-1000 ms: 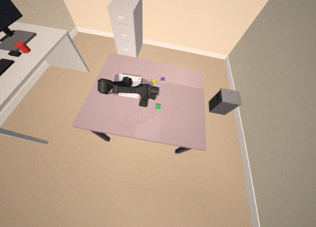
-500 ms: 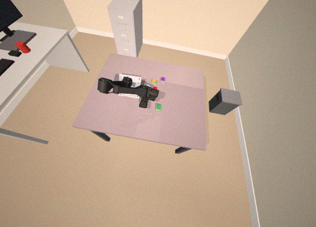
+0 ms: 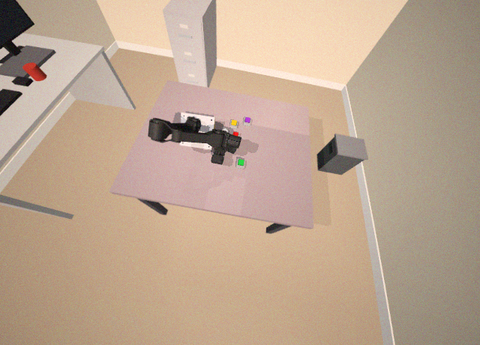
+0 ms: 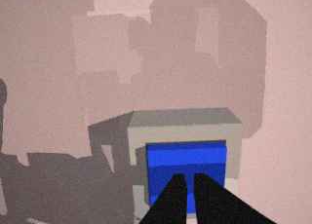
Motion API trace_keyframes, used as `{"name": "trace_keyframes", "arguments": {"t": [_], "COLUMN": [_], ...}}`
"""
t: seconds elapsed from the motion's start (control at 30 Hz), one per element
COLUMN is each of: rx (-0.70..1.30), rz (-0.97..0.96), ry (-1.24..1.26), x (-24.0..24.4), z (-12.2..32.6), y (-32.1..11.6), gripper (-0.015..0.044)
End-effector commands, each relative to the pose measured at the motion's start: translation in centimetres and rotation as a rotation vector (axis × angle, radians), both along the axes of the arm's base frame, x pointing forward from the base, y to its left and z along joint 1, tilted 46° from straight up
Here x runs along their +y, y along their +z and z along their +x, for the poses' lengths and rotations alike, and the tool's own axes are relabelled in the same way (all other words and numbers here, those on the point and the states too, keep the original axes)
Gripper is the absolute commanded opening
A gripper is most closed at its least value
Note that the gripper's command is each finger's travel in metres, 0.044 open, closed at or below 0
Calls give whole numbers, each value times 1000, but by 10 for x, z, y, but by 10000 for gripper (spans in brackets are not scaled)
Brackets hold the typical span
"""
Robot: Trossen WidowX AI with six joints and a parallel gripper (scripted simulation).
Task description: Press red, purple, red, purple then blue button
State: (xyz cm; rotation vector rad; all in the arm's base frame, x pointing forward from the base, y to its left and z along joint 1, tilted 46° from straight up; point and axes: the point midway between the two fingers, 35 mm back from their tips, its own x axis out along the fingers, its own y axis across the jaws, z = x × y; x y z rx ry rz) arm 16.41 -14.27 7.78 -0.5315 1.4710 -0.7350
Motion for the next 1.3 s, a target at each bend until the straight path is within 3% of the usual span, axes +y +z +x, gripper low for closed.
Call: {"name": "trace_keyframes", "arguments": {"t": [0.0,0.2,0.4,0.7,0.9,1.1,1.27], "rx": [0,3,-22,-41,-18,-6,-7], "rz": [3,3,46,99,90,43,26], "ry": [1,2,24,38,25,7,3], "x": [12,24,57,151,220,282,296], "z": [2,1,48,116,127,112,104], "y": [10,22,12,-38,-90,-153,-170], "gripper": [20,20,178,400,400,400,400]}}
